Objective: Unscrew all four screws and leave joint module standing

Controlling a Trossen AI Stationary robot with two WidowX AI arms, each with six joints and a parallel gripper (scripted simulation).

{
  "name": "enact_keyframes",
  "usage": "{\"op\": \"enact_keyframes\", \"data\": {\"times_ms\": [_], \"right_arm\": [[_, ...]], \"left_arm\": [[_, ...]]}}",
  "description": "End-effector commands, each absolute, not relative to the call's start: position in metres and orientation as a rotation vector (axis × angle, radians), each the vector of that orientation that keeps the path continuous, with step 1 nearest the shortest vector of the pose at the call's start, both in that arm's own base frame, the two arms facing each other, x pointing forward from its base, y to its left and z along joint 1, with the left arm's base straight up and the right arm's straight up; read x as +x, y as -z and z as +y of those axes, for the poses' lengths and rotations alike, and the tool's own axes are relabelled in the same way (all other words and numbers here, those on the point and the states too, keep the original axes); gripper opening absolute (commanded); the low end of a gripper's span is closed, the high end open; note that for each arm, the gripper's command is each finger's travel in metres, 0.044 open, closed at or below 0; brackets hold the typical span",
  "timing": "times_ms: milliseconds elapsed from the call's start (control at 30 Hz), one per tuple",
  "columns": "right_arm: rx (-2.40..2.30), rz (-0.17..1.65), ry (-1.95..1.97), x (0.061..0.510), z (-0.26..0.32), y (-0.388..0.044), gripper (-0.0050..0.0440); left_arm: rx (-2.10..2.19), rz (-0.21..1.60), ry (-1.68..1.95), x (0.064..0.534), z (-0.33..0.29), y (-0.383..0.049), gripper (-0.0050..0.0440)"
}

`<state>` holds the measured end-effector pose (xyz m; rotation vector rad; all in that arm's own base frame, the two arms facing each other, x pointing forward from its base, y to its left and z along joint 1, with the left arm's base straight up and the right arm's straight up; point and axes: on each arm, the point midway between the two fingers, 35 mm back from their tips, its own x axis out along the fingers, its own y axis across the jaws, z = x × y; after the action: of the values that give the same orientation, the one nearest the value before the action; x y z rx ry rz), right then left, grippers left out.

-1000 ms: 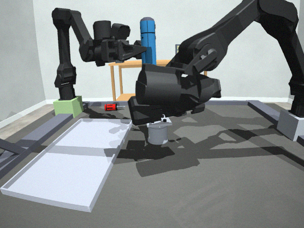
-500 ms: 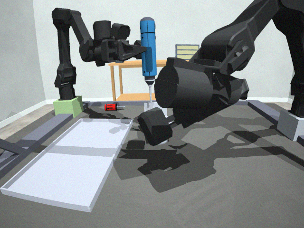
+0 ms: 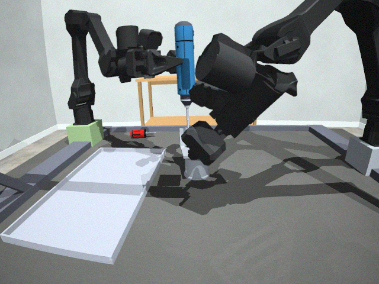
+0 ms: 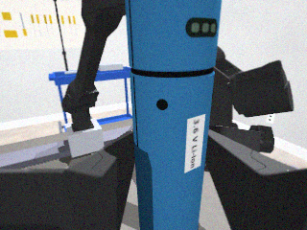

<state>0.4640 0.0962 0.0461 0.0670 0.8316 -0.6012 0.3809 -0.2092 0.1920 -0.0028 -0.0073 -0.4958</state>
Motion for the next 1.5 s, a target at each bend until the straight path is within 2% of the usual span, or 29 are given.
{"op": "enact_keyframes", "data": {"times_ms": [0,533,1100,1233,1467], "right_arm": [[0.074,0.814,0.509,0.467,0.096,-0.069,0.0385],[-0.097,0.833,0.160,0.462,0.083,-0.090,0.0385],[-0.344,0.693,-0.184,0.444,0.069,-0.120,0.0385],[-0.369,0.778,-0.193,0.428,0.037,-0.085,0.0385],[-0.409,0.577,-0.173,0.445,-0.015,-0.136,0.0385]], "left_arm": [[-0.020,-0.082,0.495,0.383,-0.210,-0.221,0.0162],[-0.020,-0.082,0.495,0.383,-0.210,-0.221,0.0162],[-0.020,-0.082,0.495,0.383,-0.210,-0.221,0.0162],[-0.020,-0.082,0.495,0.383,-0.210,-0.221,0.0162],[-0.020,-0.082,0.495,0.383,-0.210,-0.221,0.0162]]}}
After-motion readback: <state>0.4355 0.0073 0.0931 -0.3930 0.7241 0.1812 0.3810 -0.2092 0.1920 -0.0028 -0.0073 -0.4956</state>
